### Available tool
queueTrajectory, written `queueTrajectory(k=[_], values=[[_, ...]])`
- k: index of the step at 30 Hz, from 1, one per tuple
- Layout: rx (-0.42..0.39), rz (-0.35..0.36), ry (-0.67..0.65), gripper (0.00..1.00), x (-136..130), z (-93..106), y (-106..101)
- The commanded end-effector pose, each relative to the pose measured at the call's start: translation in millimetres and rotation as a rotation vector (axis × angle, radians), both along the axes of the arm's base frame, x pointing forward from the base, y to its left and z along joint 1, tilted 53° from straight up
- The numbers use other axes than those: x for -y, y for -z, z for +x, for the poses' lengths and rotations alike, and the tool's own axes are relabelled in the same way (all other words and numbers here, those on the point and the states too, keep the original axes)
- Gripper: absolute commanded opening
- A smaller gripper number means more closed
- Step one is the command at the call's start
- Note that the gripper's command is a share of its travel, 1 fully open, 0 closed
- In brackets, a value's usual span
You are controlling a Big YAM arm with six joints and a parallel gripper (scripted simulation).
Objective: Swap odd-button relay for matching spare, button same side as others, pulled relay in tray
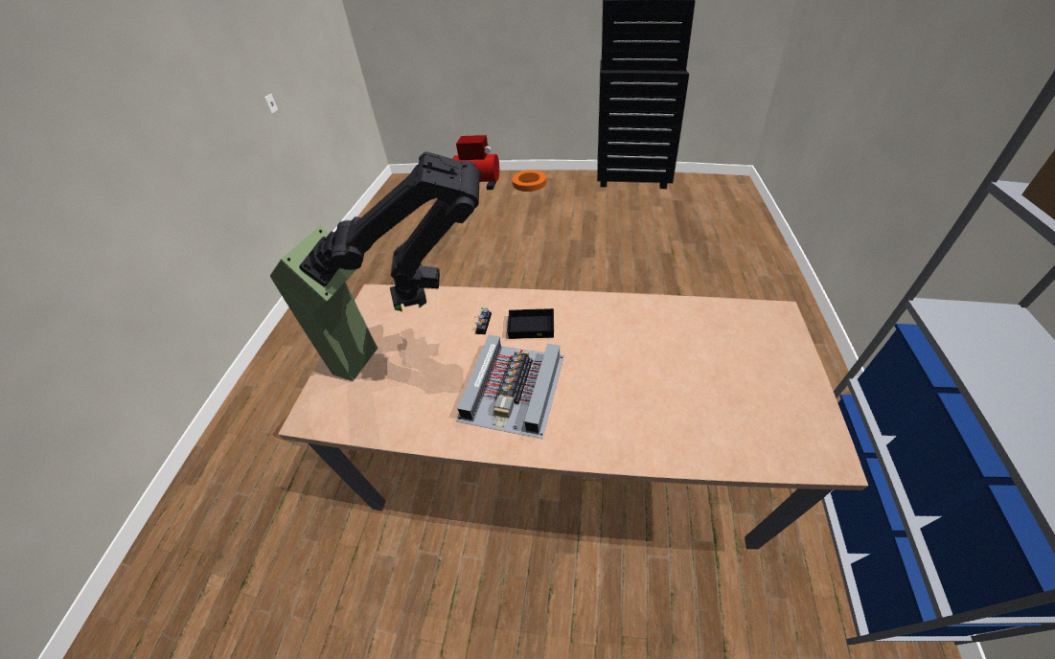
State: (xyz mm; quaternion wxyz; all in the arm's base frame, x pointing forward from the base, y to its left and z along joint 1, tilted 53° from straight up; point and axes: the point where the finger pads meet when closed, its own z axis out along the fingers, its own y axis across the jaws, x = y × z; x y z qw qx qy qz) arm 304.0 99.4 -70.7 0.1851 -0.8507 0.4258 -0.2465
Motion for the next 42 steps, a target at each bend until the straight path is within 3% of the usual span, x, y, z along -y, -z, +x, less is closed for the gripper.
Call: queueTrajectory(k=[1, 10, 22, 30, 37, 39, 42], values=[[-0.019, -0.006, -0.006, 0.59, 3.0, -11.6, 3.6], [-0.016, -0.003, -0.002, 0.59, 2.2, -8.4, 2.5], [0.017, 0.021, 0.057, 0.59, -0.1, 22.6, -11.5], [0.059, 0.056, 0.143, 0.59, -3.0, 68.5, -36.2], [0.109, 0.1, 0.245, 0.59, -3.1, 120.1, -73.6], [0.109, 0.1, 0.245, 0.59, -3.1, 120.1, -73.6], [0.133, 0.122, 0.292, 0.59, -1.7, 142.9, -94.2]])
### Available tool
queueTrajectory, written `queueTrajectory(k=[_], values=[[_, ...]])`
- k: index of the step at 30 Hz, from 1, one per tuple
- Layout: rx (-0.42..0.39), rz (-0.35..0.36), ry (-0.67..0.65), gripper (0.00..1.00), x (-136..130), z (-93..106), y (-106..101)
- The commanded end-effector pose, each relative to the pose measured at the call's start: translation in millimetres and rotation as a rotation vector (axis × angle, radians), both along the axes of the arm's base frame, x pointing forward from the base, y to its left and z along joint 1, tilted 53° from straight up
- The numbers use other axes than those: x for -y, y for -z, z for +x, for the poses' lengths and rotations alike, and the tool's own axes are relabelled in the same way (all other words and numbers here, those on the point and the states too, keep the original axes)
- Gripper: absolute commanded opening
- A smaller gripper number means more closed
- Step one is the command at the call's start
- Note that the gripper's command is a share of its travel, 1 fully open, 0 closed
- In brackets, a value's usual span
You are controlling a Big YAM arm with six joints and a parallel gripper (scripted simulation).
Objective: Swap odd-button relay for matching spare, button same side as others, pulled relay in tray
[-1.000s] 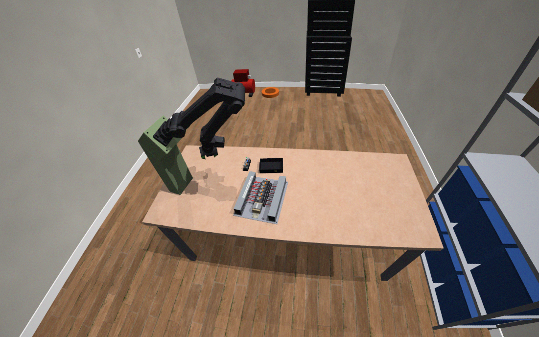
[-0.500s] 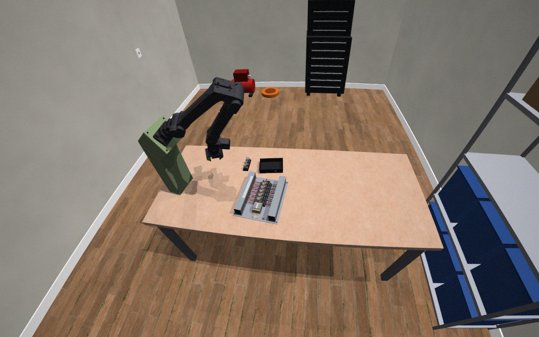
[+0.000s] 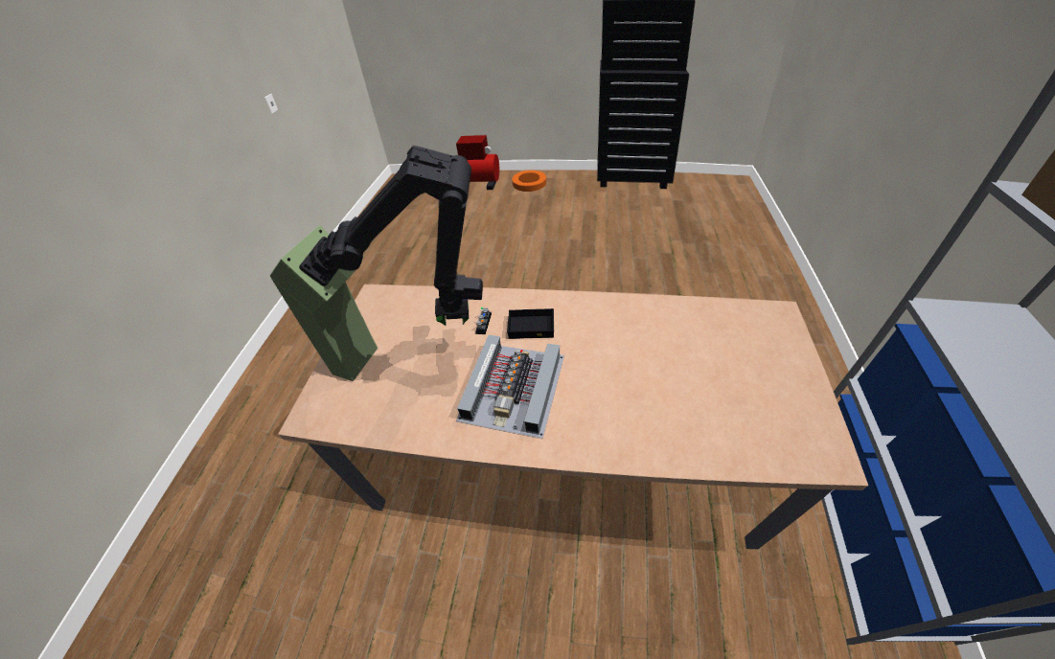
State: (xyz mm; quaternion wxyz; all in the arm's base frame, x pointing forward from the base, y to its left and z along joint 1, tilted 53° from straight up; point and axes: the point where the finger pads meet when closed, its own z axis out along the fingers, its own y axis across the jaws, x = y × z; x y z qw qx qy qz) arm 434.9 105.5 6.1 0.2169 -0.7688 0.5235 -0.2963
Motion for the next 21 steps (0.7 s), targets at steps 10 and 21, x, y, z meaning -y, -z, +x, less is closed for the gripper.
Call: queueTrajectory(k=[10, 21], values=[[0.102, 0.106, 0.202, 0.59, 15.6, 76.5, -96.4], [0.166, 0.161, 0.301, 0.59, 27.9, 111.0, -160.6]])
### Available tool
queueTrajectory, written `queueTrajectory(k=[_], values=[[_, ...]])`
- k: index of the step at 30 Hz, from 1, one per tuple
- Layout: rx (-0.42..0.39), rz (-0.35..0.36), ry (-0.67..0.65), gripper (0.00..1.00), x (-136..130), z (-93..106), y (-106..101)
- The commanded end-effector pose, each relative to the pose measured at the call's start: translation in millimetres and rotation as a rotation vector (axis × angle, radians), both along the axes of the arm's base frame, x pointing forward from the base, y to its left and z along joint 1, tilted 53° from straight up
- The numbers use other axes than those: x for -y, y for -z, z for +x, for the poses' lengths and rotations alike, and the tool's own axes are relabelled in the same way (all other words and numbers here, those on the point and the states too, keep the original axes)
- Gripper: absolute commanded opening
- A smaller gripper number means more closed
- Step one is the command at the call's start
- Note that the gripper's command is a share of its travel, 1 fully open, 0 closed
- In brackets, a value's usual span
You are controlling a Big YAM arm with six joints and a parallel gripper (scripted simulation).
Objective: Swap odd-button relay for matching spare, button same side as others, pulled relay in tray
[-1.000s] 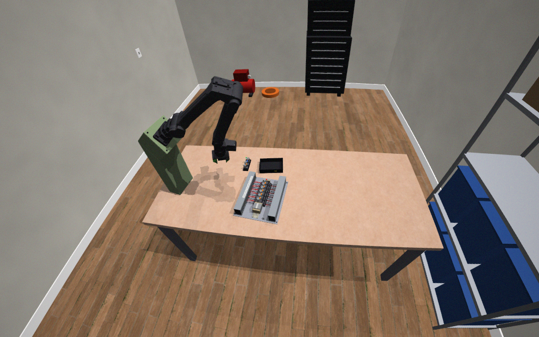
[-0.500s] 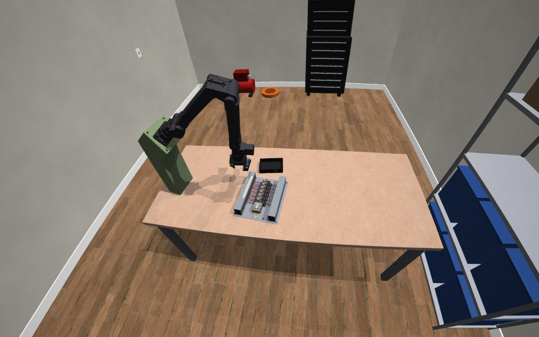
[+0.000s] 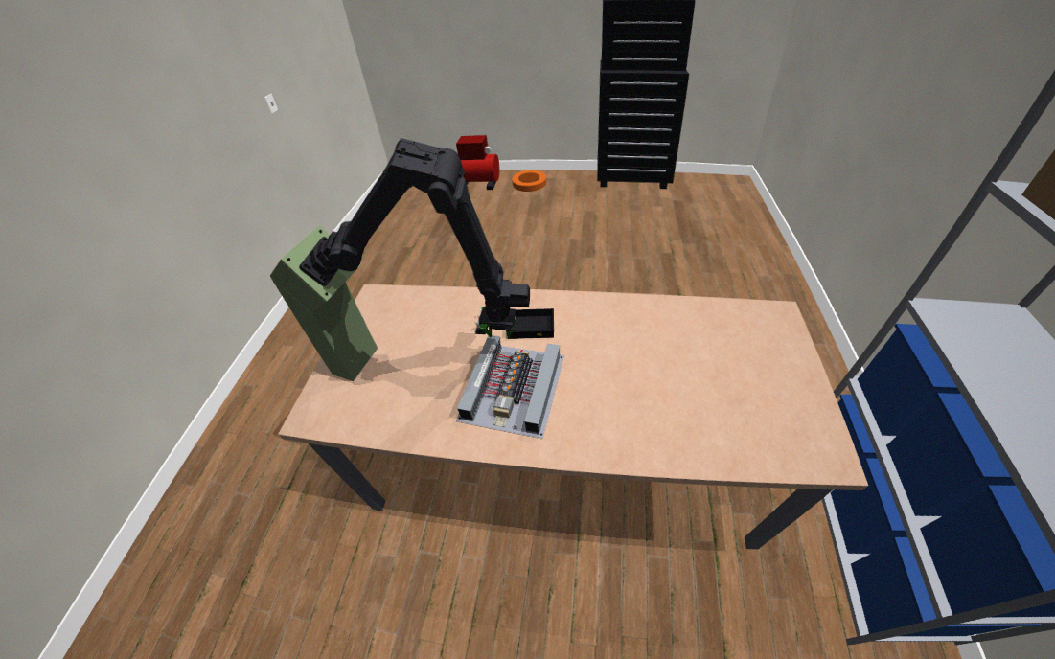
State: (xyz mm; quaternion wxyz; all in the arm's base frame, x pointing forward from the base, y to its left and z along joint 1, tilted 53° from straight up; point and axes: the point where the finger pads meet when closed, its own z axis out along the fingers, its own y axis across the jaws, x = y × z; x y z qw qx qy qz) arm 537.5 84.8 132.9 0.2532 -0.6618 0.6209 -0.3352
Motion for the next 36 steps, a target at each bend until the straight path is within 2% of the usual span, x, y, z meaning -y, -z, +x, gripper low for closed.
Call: queueTrajectory(k=[1, 8, 36], values=[[0.055, 0.042, 0.051, 0.59, 8.5, 11.0, -39.3], [0.083, 0.063, 0.086, 0.59, 13.1, 21.7, -66.8], [0.087, 0.062, 0.083, 0.59, 10.4, 28.1, -68.0]])
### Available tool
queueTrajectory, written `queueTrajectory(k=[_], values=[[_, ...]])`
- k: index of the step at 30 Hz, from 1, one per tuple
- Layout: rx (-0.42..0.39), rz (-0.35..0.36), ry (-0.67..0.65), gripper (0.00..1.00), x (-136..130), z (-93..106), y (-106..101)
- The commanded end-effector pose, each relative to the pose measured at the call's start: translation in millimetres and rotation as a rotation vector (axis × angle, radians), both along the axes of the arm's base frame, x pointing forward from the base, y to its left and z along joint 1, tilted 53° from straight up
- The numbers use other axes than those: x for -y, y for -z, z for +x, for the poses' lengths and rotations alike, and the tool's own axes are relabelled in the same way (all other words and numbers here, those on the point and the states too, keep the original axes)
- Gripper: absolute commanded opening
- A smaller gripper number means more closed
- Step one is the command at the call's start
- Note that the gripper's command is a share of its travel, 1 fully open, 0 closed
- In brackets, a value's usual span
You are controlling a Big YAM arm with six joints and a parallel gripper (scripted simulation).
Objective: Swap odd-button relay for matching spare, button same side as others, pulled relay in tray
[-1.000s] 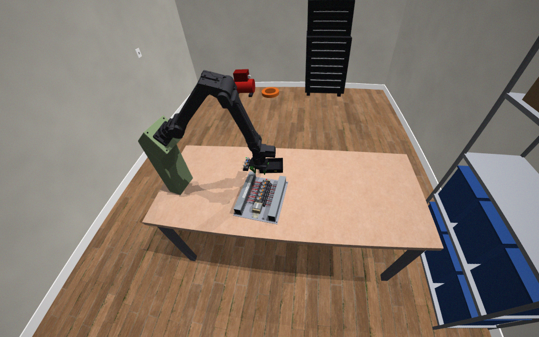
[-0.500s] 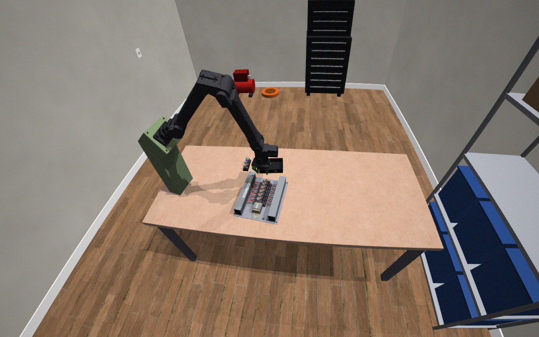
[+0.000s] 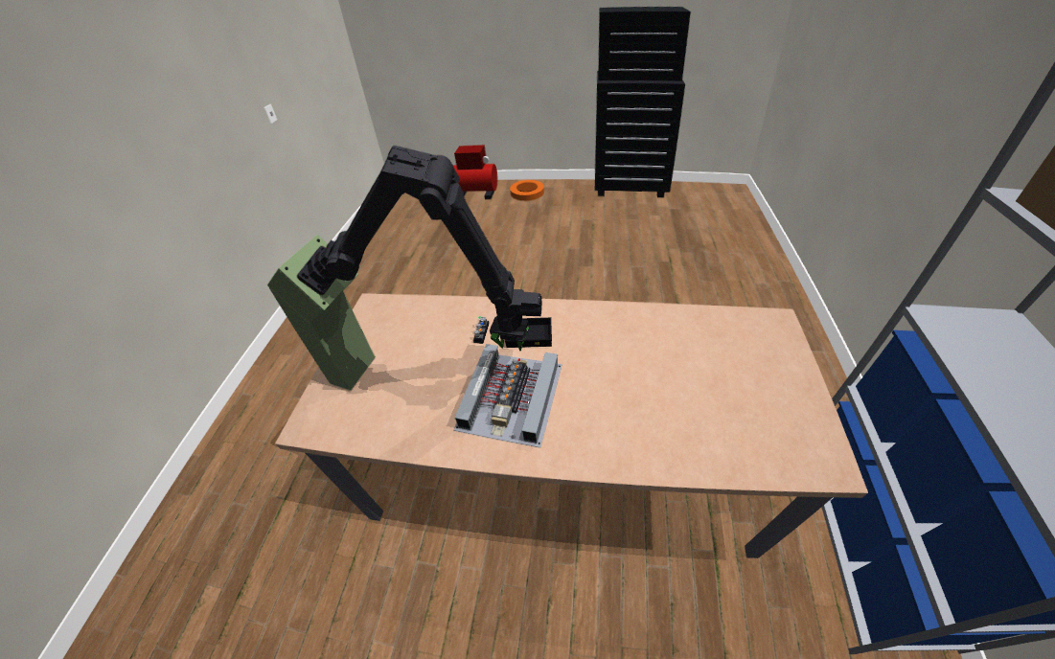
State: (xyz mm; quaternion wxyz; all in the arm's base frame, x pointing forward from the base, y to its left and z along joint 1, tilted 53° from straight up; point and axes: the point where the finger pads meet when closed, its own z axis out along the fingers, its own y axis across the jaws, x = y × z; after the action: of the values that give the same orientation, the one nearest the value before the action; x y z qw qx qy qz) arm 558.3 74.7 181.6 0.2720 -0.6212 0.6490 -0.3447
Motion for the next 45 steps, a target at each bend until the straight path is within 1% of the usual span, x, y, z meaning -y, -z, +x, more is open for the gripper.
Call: queueTrajectory(k=[1, 28, 32, 40, 42, 45], values=[[0.039, 0.008, 0.004, 0.59, 0.3, 7.2, -19.3], [0.04, 0.007, 0.005, 0.59, 2.2, 7.4, -20.2], [0.044, 0.005, 0.003, 0.59, 13.3, 4.6, -22.4], [0.042, -0.001, 0.002, 0.59, 57.9, -3.1, -23.6], [0.042, -0.001, 0.002, 0.59, 57.9, -3.1, -23.6], [0.041, -0.002, 0.001, 0.59, 74.0, -5.4, -24.2]])
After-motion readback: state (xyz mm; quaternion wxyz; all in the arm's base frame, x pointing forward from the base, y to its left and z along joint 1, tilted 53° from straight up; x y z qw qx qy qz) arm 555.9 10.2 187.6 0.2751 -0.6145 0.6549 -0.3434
